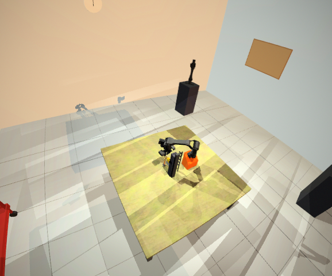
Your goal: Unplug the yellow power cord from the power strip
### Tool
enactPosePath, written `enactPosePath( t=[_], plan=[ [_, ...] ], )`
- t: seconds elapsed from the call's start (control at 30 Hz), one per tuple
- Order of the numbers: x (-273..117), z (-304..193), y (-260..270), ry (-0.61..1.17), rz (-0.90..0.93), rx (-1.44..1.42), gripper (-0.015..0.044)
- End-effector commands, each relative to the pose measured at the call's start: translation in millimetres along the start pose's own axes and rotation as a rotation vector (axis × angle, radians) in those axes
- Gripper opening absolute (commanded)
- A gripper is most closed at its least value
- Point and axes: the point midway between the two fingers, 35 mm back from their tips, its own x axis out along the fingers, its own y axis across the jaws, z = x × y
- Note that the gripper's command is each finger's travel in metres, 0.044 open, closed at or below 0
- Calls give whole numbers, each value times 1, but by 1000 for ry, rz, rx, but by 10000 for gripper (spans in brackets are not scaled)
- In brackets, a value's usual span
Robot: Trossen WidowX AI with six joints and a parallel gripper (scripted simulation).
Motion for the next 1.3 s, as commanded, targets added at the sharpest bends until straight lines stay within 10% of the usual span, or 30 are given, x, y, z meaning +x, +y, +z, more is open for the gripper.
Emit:
enactPosePath(
  t=[0.0,1.27],
  plan=[
    [9,-4,-8,105,-11,166,160],
    [5,-43,-1,108,-11,166,160]
  ],
)
